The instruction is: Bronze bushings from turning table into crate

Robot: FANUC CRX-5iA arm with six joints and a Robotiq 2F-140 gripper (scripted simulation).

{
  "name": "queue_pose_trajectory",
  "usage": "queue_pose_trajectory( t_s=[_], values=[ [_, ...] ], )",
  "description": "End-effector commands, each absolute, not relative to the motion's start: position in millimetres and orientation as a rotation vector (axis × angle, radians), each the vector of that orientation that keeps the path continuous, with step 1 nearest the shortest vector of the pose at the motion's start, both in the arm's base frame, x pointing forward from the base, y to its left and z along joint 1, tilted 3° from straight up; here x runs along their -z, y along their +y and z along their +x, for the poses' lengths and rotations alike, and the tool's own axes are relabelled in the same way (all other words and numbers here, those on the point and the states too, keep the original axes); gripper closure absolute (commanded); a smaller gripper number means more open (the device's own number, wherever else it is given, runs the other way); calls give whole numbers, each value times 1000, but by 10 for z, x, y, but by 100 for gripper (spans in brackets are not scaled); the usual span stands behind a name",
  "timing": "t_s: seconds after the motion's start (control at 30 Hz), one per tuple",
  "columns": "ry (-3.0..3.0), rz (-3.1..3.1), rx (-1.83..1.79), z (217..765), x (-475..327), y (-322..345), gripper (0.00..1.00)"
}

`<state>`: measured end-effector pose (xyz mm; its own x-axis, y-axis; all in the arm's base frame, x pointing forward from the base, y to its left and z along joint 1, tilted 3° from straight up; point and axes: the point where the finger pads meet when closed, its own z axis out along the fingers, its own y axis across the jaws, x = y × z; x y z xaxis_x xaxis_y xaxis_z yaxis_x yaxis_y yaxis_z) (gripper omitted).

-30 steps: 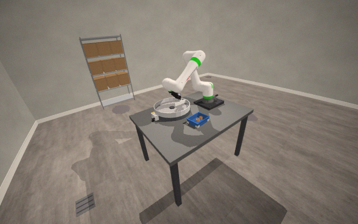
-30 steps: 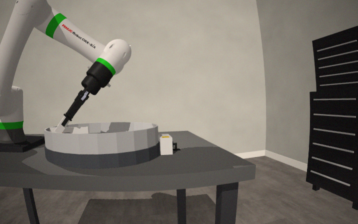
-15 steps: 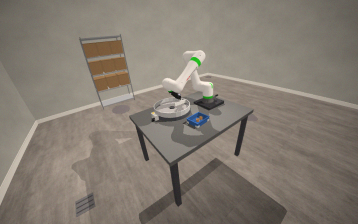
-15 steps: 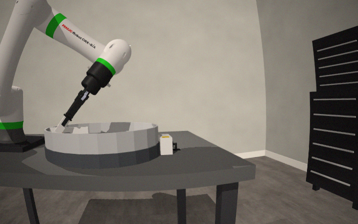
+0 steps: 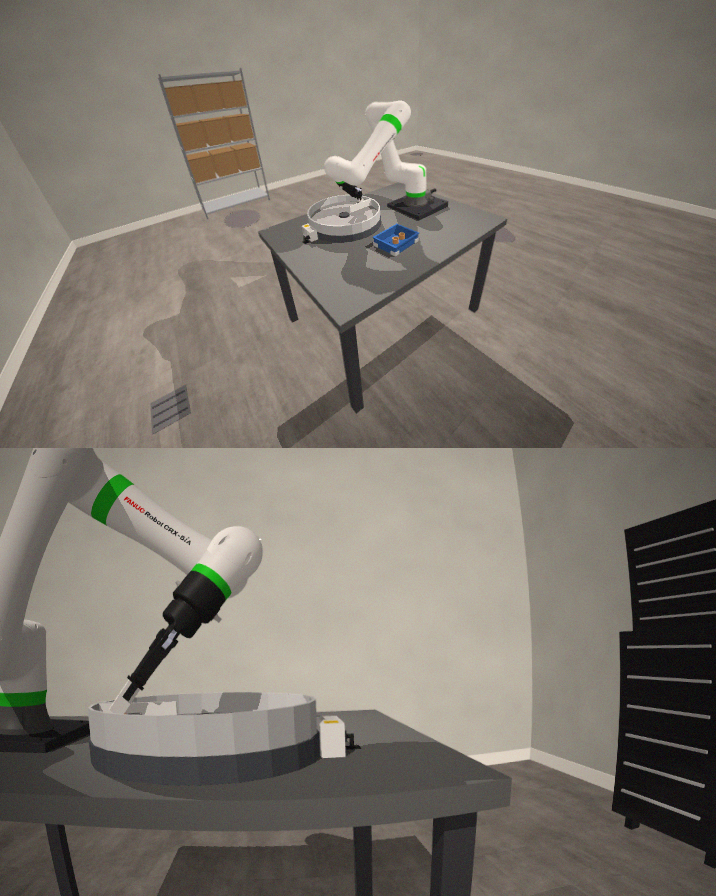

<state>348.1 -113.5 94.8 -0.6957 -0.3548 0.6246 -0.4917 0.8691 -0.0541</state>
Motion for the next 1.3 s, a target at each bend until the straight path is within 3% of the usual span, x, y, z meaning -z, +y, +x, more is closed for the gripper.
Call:
queue_pose_trajectory(
  t_s=[0.0, 1.27],
  values=[
    [-2411, 610, -286, 3479, -947, -1129, 100],
    [-2411, 610, -286, 3448, -1704, -1108, 100]
  ],
)
